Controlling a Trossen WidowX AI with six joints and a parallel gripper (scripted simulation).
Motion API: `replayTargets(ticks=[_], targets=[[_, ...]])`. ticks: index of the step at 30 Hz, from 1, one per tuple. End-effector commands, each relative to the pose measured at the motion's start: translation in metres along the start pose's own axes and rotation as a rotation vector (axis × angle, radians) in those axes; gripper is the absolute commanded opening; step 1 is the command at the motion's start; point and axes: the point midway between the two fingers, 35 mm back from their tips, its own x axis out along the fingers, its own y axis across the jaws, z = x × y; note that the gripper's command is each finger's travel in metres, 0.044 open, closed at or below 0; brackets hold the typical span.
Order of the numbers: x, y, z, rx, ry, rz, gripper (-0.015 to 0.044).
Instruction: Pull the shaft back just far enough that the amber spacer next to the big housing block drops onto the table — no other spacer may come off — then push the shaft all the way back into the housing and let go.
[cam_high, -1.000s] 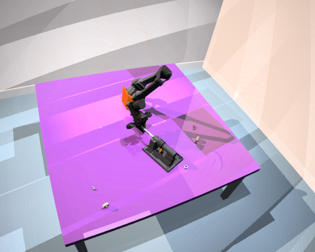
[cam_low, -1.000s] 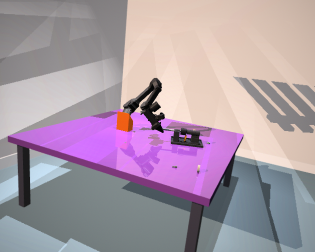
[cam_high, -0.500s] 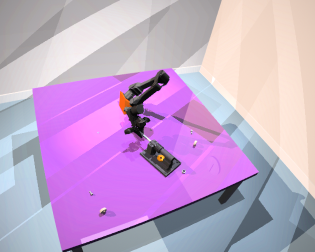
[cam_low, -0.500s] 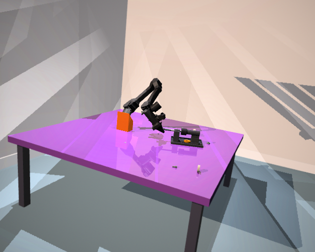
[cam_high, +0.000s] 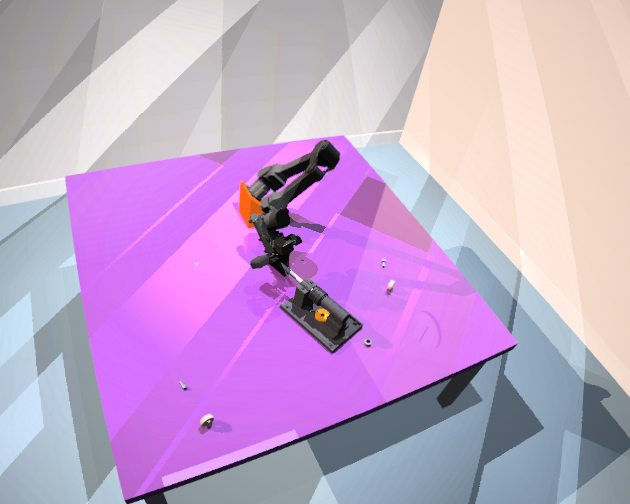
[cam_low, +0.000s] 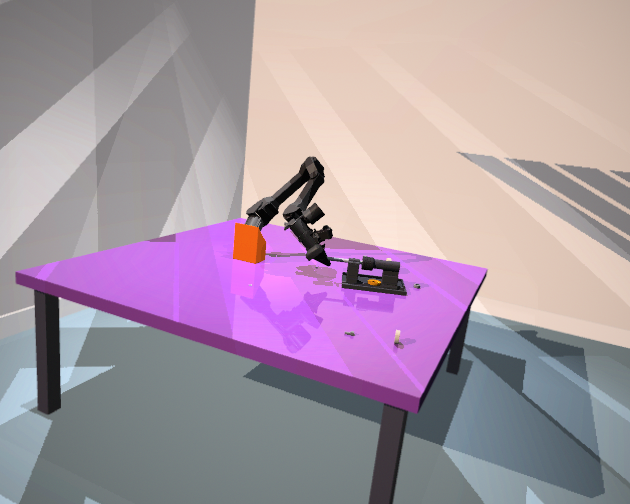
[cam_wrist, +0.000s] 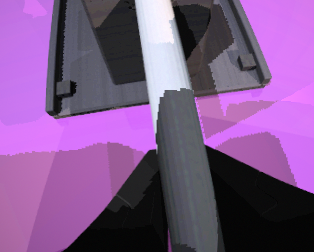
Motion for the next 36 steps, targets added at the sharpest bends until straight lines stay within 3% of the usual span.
replayTargets(ticks=[1,36], targets=[[0.0015,-0.0013,0.0038,-0.005,-0.005,-0.005,0.0],[0.0108,-0.0011,0.0133,-0.005,-0.006,-0.005,0.0]])
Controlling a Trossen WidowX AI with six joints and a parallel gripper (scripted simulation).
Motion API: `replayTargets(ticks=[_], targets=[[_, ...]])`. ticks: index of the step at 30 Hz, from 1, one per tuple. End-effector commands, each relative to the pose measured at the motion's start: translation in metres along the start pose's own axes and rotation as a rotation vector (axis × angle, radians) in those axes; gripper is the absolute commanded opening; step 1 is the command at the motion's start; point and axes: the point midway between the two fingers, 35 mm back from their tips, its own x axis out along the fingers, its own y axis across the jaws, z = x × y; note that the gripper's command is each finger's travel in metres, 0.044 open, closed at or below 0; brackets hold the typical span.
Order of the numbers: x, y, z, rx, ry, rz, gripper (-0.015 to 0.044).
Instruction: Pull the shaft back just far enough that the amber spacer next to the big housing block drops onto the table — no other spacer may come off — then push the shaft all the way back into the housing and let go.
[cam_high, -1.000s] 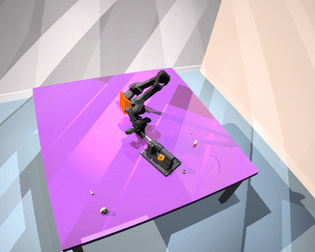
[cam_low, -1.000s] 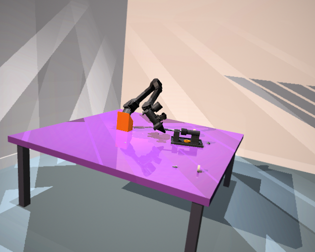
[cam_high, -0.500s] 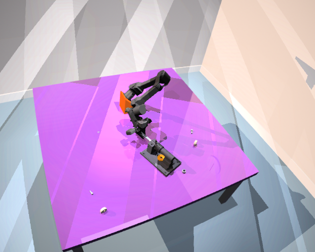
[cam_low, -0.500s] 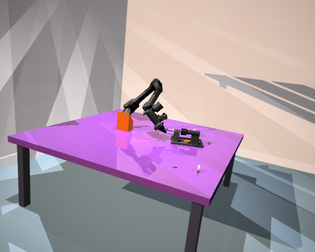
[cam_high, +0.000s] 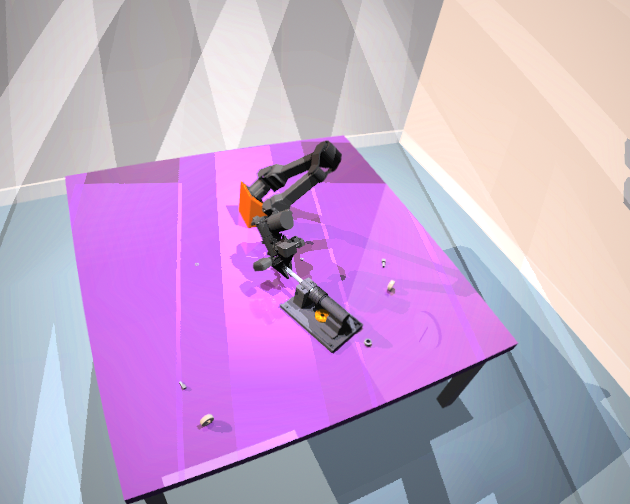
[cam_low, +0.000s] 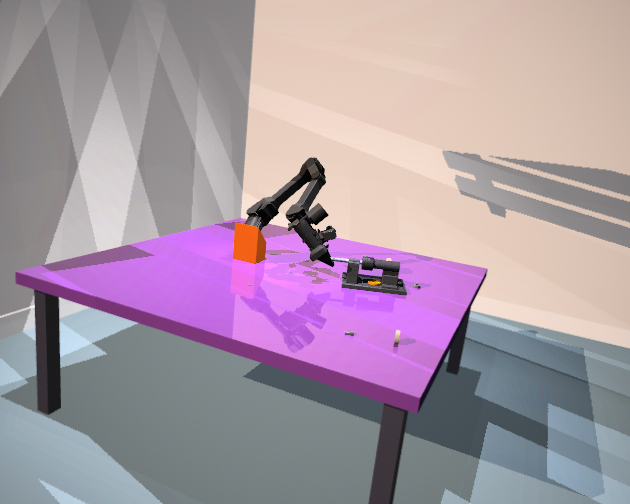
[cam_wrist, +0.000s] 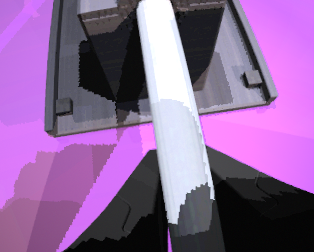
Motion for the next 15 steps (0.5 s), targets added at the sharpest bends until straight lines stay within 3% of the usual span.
replayTargets(ticks=[1,15], targets=[[0.0015,-0.0011,0.0038,-0.003,-0.005,-0.004,0.0],[0.0053,-0.0011,0.0076,-0.003,-0.005,-0.004,0.0]])
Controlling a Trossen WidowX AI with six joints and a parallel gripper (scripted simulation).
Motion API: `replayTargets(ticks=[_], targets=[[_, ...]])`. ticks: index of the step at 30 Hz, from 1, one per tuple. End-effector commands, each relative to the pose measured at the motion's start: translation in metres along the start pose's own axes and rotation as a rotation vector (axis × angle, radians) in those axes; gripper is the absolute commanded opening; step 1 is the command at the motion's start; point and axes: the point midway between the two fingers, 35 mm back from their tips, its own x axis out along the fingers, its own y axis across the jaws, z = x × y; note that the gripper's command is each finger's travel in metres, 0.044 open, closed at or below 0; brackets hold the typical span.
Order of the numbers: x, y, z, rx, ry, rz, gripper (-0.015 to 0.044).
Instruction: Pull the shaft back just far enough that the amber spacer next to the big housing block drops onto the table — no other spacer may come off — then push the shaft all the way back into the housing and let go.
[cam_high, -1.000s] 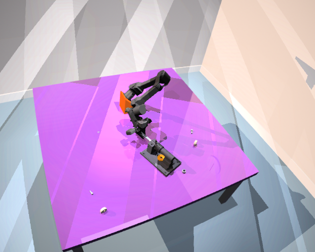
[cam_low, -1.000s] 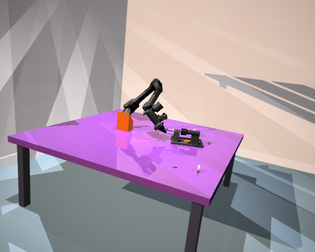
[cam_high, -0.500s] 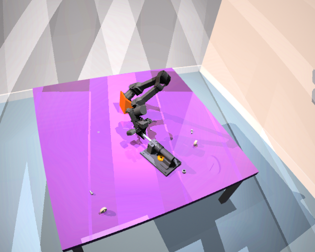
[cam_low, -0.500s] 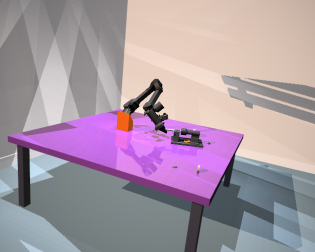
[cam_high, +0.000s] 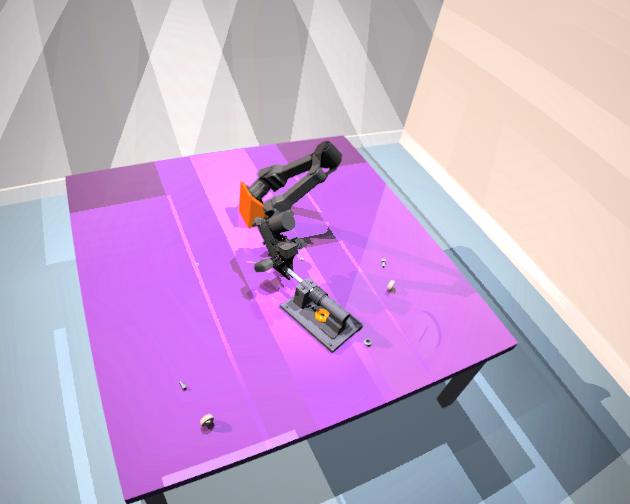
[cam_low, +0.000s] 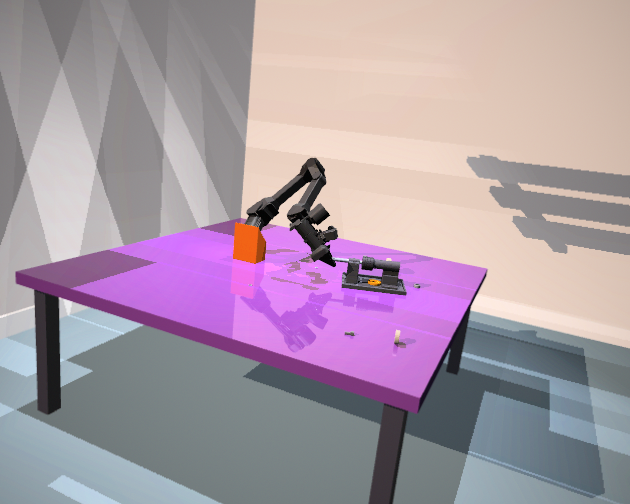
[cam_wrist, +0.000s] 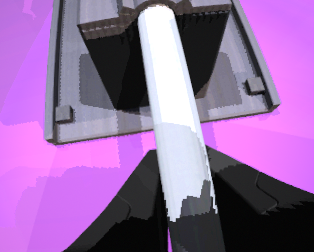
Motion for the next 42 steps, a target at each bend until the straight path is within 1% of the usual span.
replayTargets(ticks=[1,42], targets=[[0.002,-0.001,0.004,-0.003,-0.005,-0.004,0.0],[0.012,-0.001,0.015,-0.003,-0.005,-0.003,0.0]])
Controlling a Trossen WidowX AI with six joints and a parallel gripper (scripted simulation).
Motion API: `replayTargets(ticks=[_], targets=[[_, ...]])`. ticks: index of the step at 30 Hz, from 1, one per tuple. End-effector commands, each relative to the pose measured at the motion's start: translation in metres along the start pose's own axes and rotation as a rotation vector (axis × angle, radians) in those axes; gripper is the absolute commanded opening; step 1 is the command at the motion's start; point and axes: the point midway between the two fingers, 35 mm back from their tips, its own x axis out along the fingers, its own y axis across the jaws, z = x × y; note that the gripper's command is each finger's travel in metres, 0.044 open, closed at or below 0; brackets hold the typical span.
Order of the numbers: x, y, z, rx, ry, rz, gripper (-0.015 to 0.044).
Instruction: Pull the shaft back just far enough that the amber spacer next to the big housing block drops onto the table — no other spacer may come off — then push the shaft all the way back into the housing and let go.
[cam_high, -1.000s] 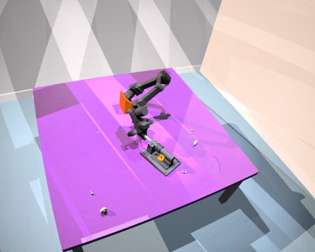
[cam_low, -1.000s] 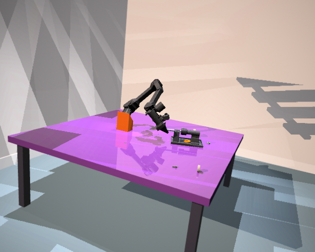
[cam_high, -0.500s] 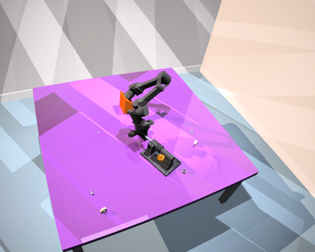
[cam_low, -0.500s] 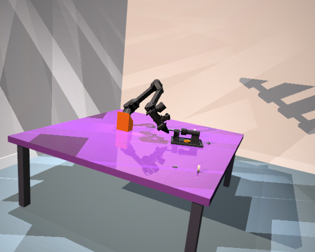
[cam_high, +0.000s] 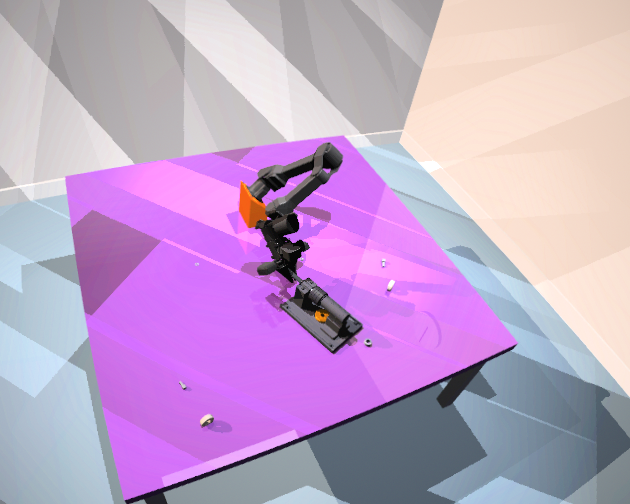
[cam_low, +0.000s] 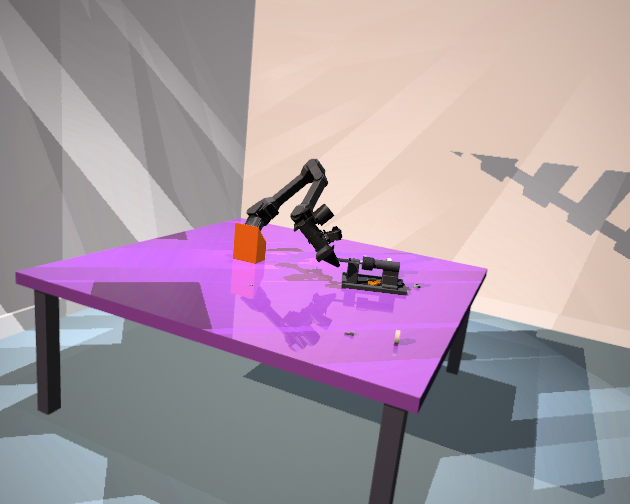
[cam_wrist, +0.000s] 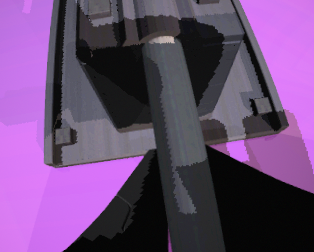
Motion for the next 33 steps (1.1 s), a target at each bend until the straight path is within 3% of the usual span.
replayTargets(ticks=[1,33], targets=[[0.0017,-0.001,0.0042,-0.004,-0.005,-0.004,0.0],[0.0102,-0.0009,0.013,-0.004,-0.006,-0.004,0.0]])
